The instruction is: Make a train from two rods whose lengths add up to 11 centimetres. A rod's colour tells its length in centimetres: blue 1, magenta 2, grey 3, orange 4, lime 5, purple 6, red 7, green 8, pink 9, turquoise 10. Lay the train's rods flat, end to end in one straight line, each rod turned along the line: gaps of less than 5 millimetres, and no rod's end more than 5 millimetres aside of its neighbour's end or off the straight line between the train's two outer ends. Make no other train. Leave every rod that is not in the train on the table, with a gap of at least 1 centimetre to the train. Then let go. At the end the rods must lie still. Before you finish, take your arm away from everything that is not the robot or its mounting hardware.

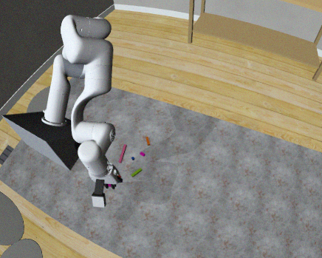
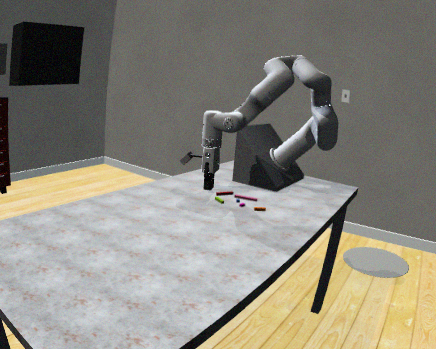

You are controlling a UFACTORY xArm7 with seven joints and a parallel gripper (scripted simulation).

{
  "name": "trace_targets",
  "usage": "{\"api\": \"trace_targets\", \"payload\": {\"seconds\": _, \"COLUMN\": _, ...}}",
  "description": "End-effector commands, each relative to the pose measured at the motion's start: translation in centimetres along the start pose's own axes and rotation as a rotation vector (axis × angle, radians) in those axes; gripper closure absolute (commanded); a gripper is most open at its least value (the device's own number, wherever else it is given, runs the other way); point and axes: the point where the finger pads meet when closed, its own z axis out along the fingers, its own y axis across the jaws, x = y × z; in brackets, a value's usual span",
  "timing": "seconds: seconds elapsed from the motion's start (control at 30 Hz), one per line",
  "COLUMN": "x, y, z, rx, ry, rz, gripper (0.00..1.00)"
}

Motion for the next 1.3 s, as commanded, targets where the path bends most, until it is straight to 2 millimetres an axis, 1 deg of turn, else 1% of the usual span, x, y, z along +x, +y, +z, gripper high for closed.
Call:
{"api": "trace_targets", "payload": {"seconds": 0.0, "x": 0.16, "y": -0.04, "z": 0.13, "rx": 0.002, "ry": 0.004, "rz": 0.0, "gripper": 0.85}}
{"api": "trace_targets", "payload": {"seconds": 0.33, "x": 0.16, "y": -0.04, "z": 0.79, "rx": 0.002, "ry": 0.004, "rz": 0.0, "gripper": 0.85}}
{"api": "trace_targets", "payload": {"seconds": 1.27, "x": 0.16, "y": -0.04, "z": 0.81, "rx": 0.002, "ry": 0.004, "rz": 0.0, "gripper": 0.85}}
